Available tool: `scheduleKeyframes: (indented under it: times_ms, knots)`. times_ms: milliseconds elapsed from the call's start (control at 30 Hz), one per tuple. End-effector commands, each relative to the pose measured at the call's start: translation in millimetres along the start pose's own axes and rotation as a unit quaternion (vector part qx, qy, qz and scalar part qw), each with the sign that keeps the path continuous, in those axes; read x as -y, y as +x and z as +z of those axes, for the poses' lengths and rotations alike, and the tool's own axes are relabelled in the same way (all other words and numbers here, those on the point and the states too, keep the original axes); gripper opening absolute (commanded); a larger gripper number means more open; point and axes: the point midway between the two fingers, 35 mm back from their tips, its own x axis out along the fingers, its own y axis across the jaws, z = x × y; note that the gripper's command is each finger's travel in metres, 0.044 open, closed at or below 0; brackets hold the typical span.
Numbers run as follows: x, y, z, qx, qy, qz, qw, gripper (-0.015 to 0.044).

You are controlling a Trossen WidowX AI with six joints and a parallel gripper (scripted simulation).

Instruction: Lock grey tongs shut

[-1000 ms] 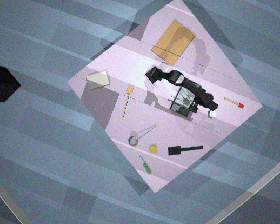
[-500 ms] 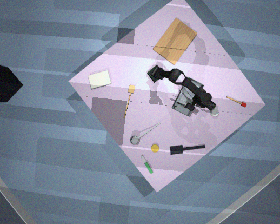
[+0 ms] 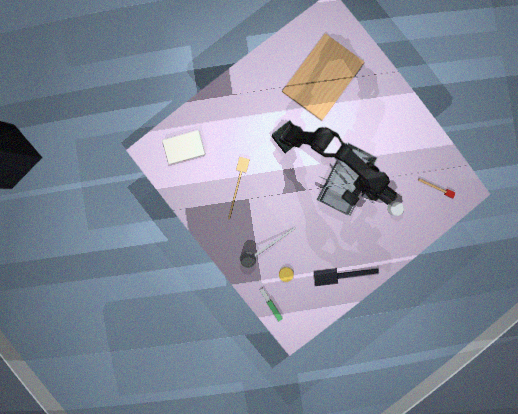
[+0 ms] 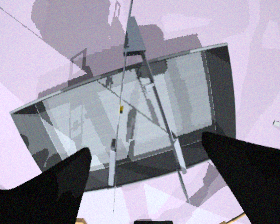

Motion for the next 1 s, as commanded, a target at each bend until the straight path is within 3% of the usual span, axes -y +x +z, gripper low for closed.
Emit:
scheduleKeyframes:
  times_ms: [0, 967]
  knots:
    - [0.1, 12.8, -2.0, -0.008, 0.002, -0.001, 1.000, 0.0440]
    - [-0.3, 60.7, -1.6, -0.008, 0.002, -0.001, 1.000, 0.0440]
